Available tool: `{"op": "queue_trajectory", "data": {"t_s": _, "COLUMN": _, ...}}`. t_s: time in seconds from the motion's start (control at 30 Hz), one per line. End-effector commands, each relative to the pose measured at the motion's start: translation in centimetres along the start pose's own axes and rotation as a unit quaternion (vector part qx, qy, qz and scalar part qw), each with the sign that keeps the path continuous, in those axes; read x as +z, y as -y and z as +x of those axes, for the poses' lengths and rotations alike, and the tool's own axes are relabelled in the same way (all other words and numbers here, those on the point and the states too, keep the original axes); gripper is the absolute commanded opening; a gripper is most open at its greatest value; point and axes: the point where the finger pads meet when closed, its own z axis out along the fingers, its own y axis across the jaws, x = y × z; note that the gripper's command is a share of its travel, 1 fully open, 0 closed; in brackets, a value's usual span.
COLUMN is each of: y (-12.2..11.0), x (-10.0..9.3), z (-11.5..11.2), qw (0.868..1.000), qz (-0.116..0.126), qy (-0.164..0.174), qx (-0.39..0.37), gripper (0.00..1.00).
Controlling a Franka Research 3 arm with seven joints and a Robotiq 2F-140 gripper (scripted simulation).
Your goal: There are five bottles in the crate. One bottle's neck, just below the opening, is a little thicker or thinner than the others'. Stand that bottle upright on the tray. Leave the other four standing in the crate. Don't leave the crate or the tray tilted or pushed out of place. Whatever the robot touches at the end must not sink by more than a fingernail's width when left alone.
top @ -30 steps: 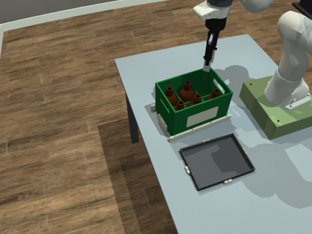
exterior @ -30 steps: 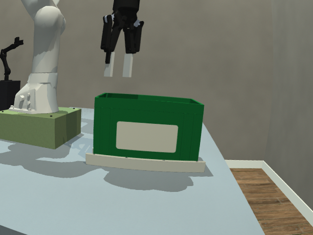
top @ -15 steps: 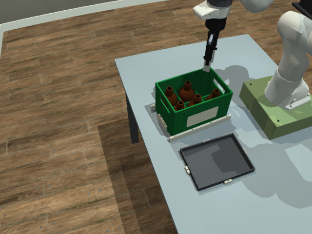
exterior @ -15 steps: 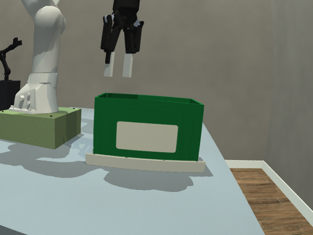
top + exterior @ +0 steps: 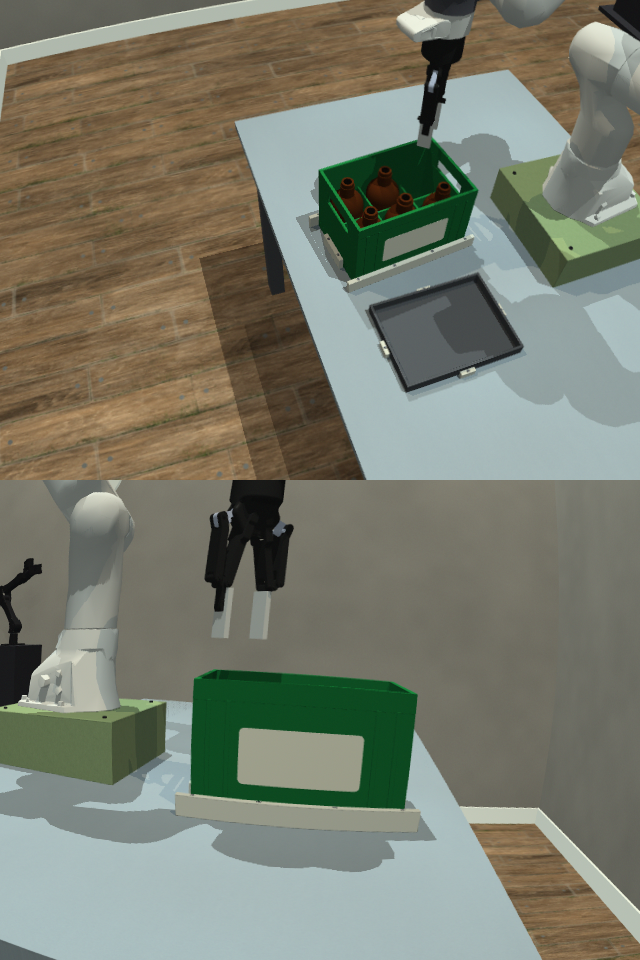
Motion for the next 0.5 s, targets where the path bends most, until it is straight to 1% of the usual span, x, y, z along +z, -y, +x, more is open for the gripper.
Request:
{"op": "queue_trajectory", "data": {"t_s": 0.0, "y": 0.0, "x": 0.2, "z": 0.0, "qw": 1.0, "qz": -0.001, "qy": -0.001, "qx": -0.005, "gripper": 0.44}}
{"op": "queue_trajectory", "data": {"t_s": 0.47, "y": 0.0, "x": 1.7, "z": 0.0, "qw": 1.0, "qz": -0.001, "qy": -0.001, "qx": -0.005, "gripper": 0.44}}
